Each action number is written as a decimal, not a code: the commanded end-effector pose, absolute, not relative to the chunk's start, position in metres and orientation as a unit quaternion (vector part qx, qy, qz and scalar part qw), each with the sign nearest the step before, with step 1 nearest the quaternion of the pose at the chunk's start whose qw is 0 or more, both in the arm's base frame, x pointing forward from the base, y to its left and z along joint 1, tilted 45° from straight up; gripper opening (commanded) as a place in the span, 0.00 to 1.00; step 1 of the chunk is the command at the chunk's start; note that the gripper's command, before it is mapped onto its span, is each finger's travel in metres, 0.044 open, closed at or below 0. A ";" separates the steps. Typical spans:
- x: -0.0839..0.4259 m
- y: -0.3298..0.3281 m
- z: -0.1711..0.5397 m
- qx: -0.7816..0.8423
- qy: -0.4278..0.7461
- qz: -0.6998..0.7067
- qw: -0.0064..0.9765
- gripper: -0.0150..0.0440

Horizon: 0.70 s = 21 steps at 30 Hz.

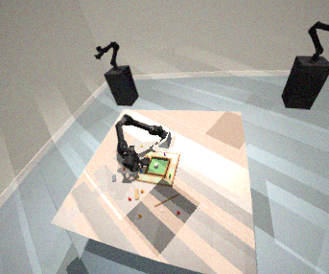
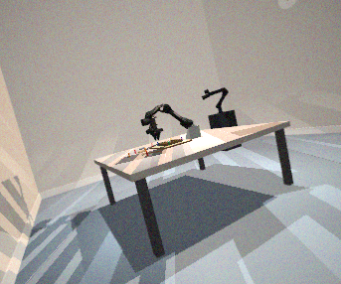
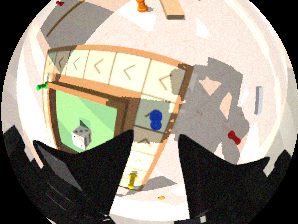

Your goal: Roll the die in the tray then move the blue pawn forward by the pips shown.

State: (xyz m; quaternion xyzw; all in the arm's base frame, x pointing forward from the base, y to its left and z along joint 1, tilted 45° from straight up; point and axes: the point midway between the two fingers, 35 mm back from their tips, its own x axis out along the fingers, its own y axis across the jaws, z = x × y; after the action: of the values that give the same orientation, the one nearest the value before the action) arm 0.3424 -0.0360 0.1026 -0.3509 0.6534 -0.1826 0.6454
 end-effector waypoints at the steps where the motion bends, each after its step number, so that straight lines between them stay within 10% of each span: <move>1: 0.344 -0.039 0.099 -0.354 0.652 -0.182 0.646 0.59; 21: 0.346 -0.062 0.076 -0.354 0.651 -0.183 0.646 0.59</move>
State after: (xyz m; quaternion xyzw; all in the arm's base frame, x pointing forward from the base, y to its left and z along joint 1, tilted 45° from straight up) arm 0.3461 -0.0580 0.0793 -0.3515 0.6517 -0.1826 0.6469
